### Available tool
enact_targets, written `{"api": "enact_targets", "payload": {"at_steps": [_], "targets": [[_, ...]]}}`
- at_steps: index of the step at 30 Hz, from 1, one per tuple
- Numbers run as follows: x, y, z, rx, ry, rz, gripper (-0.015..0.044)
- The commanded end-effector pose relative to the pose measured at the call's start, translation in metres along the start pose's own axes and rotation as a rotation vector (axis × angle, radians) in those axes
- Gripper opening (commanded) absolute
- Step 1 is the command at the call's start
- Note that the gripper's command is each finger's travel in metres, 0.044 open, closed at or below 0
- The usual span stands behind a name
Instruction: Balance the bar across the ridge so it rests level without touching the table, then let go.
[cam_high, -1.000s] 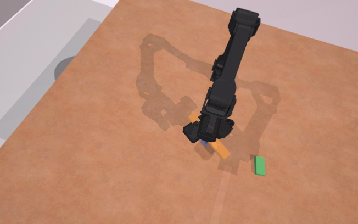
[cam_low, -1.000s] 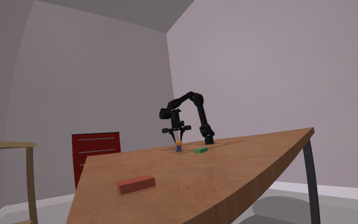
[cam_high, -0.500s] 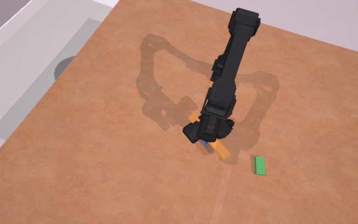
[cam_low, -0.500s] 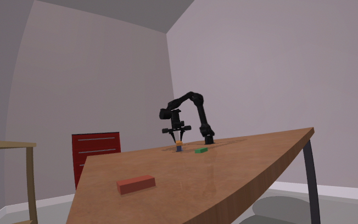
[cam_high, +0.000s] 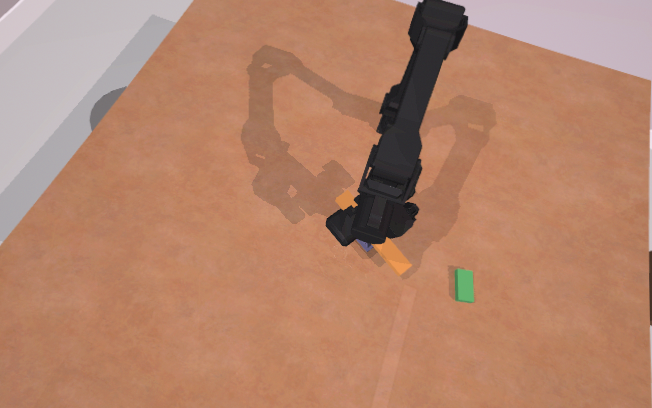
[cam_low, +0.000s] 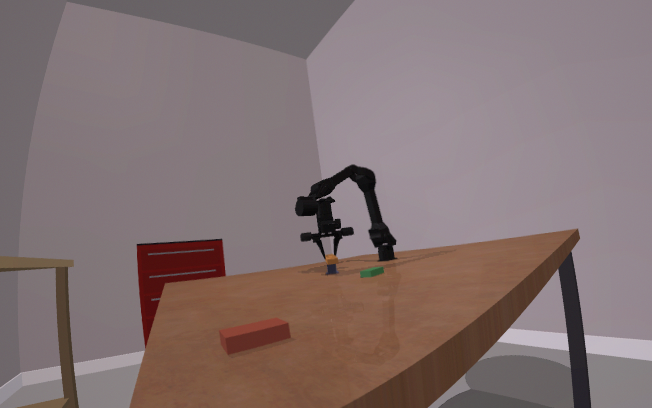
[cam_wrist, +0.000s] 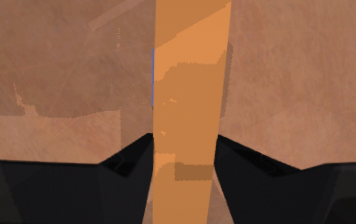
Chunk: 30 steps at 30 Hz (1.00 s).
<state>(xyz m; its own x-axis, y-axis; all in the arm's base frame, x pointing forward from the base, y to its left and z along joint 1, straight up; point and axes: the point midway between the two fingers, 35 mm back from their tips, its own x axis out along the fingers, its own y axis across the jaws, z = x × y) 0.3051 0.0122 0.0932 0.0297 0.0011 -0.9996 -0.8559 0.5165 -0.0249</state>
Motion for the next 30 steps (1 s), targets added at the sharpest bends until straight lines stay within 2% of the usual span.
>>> {"api": "enact_targets", "payload": {"at_steps": [1, 30], "targets": [[0.0007, -0.0001, 0.0001, -0.006, 0.000, 0.000, 0.0000], [0.0032, 0.0001, 0.0001, -0.006, 0.000, 0.000, 0.0000]]}}
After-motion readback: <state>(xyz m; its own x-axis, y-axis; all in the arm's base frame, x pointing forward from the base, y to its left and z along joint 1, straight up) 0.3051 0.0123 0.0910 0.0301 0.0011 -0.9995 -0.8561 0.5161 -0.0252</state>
